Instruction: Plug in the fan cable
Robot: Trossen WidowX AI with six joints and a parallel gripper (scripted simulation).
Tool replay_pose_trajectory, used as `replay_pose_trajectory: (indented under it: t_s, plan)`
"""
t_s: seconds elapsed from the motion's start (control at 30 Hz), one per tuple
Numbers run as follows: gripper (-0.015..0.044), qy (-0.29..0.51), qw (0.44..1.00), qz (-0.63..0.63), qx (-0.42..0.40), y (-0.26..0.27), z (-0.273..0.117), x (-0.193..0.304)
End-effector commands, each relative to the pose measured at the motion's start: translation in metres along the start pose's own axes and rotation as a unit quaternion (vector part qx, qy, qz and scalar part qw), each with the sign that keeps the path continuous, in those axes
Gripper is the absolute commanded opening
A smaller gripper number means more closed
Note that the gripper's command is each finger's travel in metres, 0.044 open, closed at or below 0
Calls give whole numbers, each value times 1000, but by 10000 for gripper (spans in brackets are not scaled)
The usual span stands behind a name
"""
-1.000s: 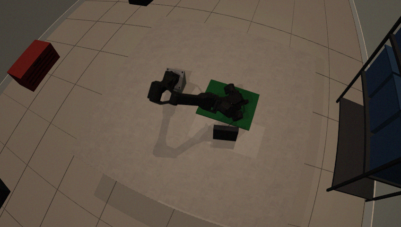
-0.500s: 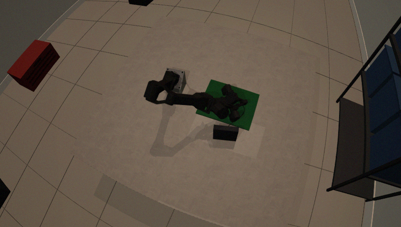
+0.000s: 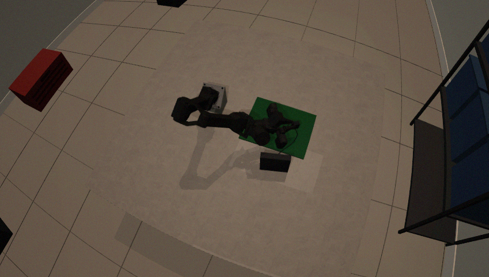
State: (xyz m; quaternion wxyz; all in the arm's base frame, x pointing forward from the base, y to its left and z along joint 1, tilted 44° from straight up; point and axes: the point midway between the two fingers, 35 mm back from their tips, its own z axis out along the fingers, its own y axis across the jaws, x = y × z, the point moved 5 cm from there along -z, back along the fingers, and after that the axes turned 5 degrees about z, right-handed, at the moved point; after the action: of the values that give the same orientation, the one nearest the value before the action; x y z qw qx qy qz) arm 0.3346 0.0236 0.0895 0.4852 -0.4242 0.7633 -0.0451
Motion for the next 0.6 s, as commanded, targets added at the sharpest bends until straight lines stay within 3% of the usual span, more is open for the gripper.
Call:
replay_pose_trajectory:
  t_s: [0.0,0.57]
  plan:
    - [0,-19,1000,-16,7,1,-7,0]
    - [0,-38,999,-31,14,3,-14,-4]
